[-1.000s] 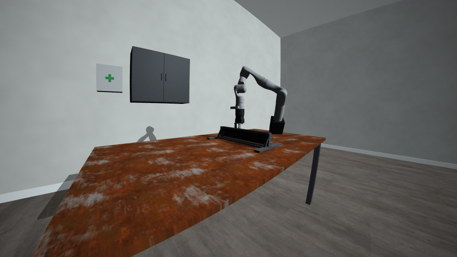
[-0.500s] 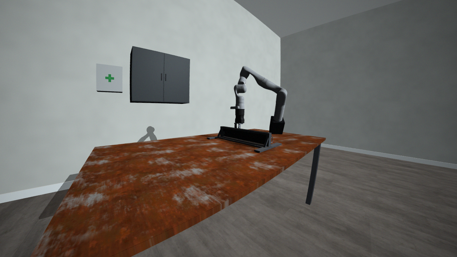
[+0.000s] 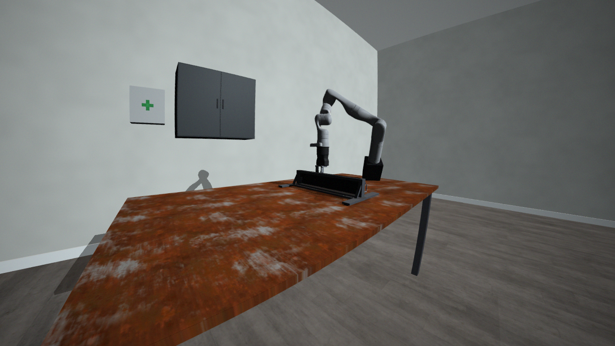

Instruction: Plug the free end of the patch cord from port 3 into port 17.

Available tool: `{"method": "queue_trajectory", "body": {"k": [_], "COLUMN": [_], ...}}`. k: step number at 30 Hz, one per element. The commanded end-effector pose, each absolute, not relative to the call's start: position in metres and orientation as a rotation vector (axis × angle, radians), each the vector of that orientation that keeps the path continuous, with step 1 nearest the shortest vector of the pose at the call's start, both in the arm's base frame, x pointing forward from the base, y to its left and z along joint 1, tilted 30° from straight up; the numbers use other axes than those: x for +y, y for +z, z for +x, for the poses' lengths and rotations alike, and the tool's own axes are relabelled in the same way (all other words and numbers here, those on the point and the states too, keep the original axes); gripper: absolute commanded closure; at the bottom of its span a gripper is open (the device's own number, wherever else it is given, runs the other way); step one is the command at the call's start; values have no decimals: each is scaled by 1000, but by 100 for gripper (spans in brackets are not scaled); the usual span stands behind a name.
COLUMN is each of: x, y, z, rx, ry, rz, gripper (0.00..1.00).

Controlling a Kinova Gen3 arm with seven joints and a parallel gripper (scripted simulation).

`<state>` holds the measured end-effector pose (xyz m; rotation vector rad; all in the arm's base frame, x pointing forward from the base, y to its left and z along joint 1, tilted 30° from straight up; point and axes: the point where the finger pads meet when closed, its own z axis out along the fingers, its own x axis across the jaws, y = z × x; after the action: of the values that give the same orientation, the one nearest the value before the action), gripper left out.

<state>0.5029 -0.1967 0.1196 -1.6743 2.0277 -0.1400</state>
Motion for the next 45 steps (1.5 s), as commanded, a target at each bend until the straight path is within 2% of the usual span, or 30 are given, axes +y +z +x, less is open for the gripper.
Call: {"method": "queue_trajectory", "body": {"k": [1, 28, 45], "x": [-197, -198, -206], "y": [120, 122, 154], "z": [503, 502, 486], "rx": [2028, 2028, 2028], "ry": [-142, -142, -142], "rz": [-1674, -1674, -1674], "gripper": [27, 27, 27]}}
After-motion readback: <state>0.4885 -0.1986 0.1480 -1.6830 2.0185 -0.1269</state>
